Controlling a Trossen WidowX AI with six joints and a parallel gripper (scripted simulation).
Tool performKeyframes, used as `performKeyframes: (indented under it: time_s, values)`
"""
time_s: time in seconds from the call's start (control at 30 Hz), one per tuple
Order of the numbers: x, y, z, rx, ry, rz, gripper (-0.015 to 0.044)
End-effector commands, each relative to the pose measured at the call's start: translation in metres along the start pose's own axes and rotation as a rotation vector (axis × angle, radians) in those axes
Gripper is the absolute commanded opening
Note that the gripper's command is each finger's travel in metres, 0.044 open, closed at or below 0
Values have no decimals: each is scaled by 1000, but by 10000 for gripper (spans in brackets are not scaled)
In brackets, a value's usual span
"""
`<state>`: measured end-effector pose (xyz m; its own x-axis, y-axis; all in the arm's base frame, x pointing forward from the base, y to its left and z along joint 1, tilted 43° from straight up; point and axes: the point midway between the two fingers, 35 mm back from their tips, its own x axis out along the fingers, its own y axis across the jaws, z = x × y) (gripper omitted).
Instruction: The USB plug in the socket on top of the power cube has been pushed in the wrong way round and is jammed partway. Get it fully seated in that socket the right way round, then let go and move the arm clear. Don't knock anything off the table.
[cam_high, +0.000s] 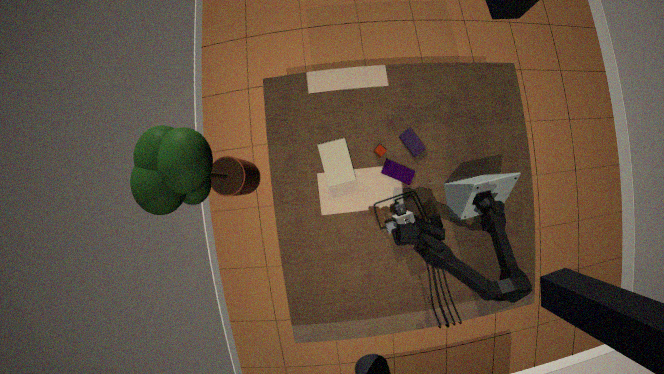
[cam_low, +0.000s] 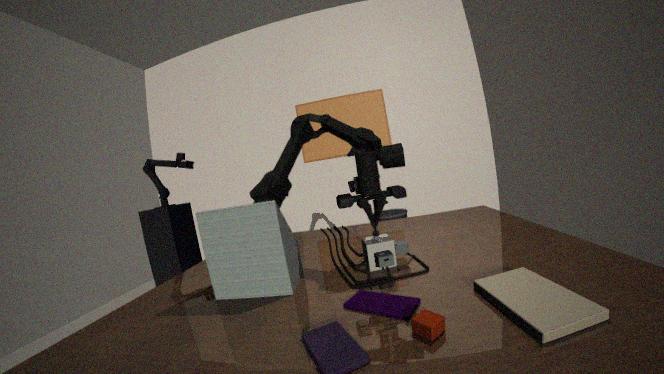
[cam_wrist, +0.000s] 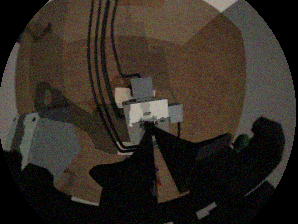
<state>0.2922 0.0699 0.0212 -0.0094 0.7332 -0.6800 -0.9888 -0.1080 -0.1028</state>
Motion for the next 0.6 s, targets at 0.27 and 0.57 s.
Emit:
performKeyframes:
  time_s: [0.27, 0.57]
  values:
    - [2, 0, 0, 5, -4, -1, 0]
    - [3, 0, 0, 5, -5, -1, 0]
